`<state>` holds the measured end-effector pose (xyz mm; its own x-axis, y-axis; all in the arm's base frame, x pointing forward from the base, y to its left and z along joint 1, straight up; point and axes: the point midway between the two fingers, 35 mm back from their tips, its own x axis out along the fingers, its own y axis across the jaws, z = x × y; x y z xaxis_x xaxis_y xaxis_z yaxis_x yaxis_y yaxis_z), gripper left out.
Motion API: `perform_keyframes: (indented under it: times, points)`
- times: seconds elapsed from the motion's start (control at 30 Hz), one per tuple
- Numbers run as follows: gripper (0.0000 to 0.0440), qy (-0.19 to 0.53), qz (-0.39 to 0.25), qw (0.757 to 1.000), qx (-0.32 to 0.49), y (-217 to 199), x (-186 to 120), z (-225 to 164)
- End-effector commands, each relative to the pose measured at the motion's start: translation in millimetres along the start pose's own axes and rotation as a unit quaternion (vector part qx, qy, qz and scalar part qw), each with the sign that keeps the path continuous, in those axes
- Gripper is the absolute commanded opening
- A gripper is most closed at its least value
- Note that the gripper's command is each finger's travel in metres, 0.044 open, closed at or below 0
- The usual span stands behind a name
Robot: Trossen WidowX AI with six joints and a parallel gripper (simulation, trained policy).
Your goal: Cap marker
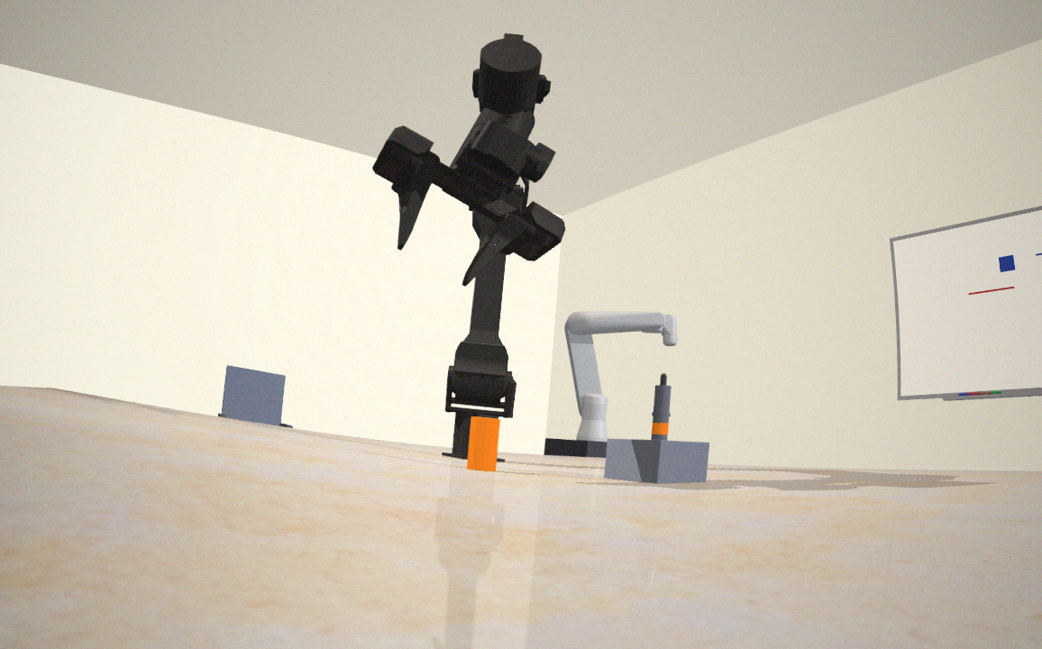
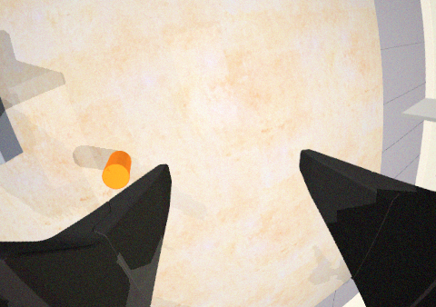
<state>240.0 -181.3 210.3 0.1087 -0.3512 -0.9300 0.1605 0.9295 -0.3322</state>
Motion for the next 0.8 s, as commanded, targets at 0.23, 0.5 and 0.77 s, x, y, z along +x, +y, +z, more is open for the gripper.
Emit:
perform_keyframes:
  times: [0.23,0.5,0.77]
  points:
    - [0.0308,0.037,0.048,0.998,0.002,22,19,-6]
    - [0.0307,0.061,0.081,0.995,0.003,36,30,-10]
    - [0.0307,0.084,0.114,0.990,0.003,51,40,-14]
